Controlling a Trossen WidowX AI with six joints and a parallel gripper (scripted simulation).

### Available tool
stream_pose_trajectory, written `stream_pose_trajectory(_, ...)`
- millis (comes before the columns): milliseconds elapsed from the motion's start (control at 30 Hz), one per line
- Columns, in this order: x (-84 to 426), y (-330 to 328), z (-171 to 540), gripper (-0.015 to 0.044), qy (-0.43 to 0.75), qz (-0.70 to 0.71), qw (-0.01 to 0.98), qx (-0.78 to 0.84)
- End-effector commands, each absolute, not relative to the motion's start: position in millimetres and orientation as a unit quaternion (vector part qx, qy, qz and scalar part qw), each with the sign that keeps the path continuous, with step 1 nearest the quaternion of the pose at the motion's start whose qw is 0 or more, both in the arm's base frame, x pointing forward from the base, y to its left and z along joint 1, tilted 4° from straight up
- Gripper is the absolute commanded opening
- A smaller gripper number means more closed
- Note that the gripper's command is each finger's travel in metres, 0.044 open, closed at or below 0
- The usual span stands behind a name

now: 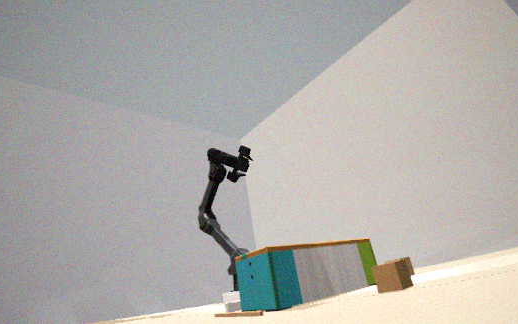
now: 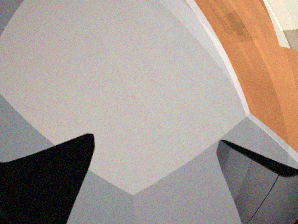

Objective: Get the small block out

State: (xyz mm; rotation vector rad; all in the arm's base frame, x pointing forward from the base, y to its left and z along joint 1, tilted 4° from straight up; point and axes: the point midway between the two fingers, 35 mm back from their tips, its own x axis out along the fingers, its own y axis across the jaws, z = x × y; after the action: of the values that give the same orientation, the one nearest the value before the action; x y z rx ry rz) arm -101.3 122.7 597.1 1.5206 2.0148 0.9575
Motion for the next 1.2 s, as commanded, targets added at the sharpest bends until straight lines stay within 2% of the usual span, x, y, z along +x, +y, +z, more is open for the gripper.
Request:
stream_pose_trajectory(0,-99.4,123.4,597.4,0.0400,0.729,0.341,0.215,0.553)
stream_pose_trajectory(100,-70.3,133.7,600.6,0.0400,0.744,0.261,0.148,0.597)
stream_pose_trajectory(300,28.7,158.4,596.0,0.0400,0.720,0.002,-0.095,0.688)
stream_pose_trajectory(500,128.3,160.7,574.8,0.0400,0.585,-0.204,-0.345,0.705)
stream_pose_trajectory(667,194.2,151.7,544.1,0.0400,0.441,-0.331,-0.530,0.644)
stream_pose_trajectory(967,285.7,118.8,470.2,0.0400,0.130,-0.439,-0.783,0.420)
stream_pose_trajectory(1167,322.9,95.2,428.3,0.0400,-0.005,-0.419,-0.850,0.319)
